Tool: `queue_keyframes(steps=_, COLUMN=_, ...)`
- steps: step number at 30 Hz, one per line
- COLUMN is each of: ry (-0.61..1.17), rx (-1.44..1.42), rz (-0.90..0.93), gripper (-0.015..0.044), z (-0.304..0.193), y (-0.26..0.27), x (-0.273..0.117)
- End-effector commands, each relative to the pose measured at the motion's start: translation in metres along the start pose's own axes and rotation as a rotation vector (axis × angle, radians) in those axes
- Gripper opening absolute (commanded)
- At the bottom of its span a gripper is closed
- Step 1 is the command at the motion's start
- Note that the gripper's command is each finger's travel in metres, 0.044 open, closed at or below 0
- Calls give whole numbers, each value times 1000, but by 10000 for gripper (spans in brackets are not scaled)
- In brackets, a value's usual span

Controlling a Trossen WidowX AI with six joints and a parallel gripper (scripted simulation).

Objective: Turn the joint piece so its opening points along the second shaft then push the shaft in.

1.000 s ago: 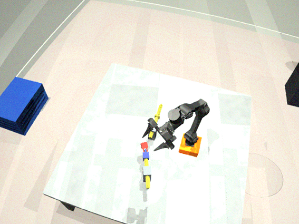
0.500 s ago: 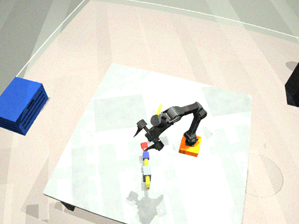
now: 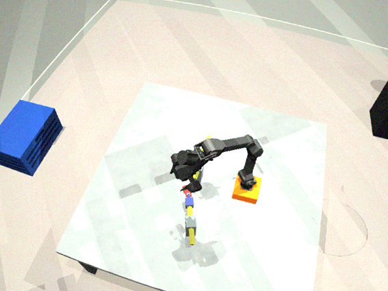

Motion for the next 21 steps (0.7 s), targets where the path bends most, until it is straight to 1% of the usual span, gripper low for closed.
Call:
queue_keyframes(steps=1, ry=96, rx=104, rz=-17, gripper=440, z=-8, y=-15, x=18)
queue_keyframes(steps=11, ry=288, rx=358, rz=-74, gripper=440, z=-31, y=-53, x=45)
queue_keyframes(steps=21, ry=473, rx=629, rz=-138, gripper=440, z=-58, y=-91, x=64)
Point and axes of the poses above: the point midway between the two fingers, 35 mm back from their tips, its own x axis out along the fingers, its own y axis across the jaws, z = x × y, the point moved 7 cm from there along -x, back along the fingers, and after that the axes turned 12 degrees about x, right-handed, at the moved point
